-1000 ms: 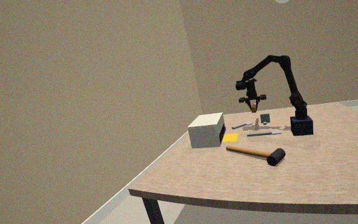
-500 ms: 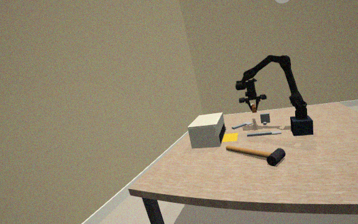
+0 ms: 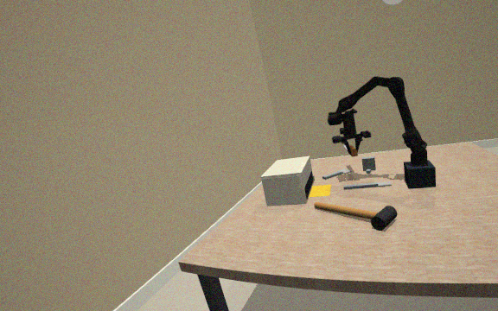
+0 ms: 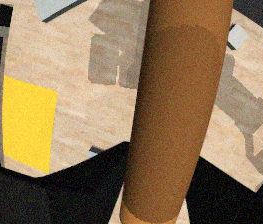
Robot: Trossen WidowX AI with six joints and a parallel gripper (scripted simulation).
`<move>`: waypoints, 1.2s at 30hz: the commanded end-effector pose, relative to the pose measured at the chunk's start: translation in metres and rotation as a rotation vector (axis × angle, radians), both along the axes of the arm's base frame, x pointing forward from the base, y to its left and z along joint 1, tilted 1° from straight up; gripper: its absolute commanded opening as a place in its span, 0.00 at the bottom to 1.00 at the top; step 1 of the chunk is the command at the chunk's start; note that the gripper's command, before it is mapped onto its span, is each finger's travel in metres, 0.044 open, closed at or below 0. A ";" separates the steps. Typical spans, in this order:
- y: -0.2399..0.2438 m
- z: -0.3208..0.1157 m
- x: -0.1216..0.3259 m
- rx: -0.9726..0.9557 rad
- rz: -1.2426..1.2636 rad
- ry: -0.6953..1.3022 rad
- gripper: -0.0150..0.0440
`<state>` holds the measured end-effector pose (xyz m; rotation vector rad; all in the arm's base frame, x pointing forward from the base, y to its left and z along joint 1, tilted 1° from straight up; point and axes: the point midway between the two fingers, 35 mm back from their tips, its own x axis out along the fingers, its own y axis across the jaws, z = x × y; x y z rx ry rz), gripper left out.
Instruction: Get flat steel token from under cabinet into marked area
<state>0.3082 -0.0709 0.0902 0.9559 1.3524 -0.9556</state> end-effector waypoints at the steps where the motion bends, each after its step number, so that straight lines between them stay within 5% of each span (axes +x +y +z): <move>1: 0.001 0.002 0.000 -0.008 0.018 -0.005 0.25; 36: 0.054 0.001 -0.022 -0.004 0.057 -0.003 0.25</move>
